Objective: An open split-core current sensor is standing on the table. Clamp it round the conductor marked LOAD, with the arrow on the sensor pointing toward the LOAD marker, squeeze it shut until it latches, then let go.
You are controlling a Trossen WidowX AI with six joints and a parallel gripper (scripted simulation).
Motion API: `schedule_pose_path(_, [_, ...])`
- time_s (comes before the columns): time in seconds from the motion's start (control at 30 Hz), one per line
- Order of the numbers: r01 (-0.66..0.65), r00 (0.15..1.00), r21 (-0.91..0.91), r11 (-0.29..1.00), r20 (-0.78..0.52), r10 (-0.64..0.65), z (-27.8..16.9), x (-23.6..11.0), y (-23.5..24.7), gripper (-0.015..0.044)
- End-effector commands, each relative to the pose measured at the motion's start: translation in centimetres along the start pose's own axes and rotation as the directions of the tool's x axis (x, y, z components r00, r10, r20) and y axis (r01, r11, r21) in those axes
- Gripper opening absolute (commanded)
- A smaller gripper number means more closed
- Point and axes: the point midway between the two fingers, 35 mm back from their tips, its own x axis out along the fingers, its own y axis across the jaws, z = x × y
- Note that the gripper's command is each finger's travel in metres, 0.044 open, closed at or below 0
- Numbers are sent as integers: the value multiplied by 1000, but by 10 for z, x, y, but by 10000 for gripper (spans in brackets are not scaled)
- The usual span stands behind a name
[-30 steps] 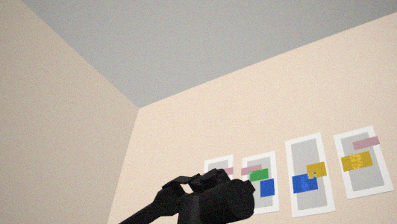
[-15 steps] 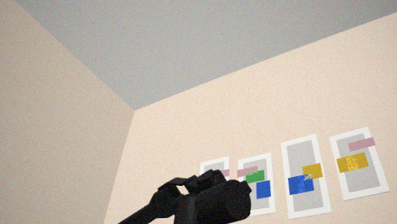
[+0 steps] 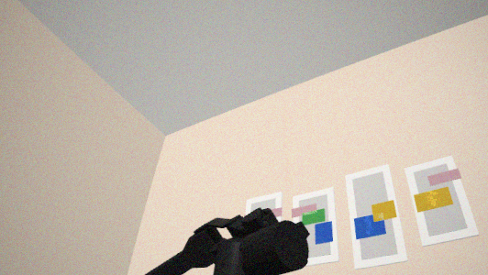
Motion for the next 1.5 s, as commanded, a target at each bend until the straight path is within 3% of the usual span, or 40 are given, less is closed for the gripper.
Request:
schedule_pose_path(0.0, [-2, 1000, -1, 1000, -9, 2, -2, 0, 0, 0])
schedule_pose_path(1.07, [-2, 1000, -1, 1000, -9, 2, -2, 0, 0, 0])
schedule_pose_path(1.47, [0, 1000, 0, 1000, 0, 0, 0, 0, 0, 315])
